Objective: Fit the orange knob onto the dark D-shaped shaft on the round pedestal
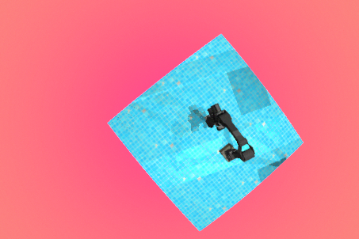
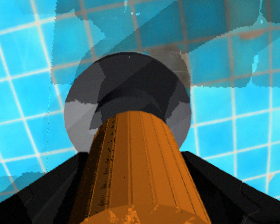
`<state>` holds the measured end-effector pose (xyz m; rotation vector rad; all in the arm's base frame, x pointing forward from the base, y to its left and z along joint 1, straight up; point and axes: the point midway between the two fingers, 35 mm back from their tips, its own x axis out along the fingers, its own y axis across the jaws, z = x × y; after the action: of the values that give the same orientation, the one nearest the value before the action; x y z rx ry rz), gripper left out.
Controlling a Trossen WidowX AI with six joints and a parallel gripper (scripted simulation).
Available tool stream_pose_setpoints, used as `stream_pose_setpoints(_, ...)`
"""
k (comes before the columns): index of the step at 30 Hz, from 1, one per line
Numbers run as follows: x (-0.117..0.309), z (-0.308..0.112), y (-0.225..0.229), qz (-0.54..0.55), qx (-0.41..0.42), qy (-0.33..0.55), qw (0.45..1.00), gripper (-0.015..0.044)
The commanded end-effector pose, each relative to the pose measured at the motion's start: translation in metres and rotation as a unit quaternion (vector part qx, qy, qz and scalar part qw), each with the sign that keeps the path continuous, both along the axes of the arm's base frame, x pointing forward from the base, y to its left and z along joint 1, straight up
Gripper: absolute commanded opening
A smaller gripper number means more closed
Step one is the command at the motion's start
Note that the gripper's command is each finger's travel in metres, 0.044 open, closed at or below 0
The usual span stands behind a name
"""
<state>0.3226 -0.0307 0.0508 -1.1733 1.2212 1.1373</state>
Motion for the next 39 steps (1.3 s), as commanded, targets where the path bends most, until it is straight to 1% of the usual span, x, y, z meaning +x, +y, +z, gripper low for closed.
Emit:
stream_pose_setpoints(1,-0.0022,-0.0007,-0.0003,0.002,-0.002,0.0,1.0,0.0)
stream_pose_setpoints(17,-0.007,0.0041,0.0001,0.006,-0.002,0.0,1.0,0.0)
stream_pose_setpoints(24,-0.0071,0.0052,0.0001,0.106,-0.004,0.001,0.994,0.0)
stream_pose_setpoints(39,0.0001,0.0017,-0.0004,0.106,-0.005,0.001,0.994,0.0)
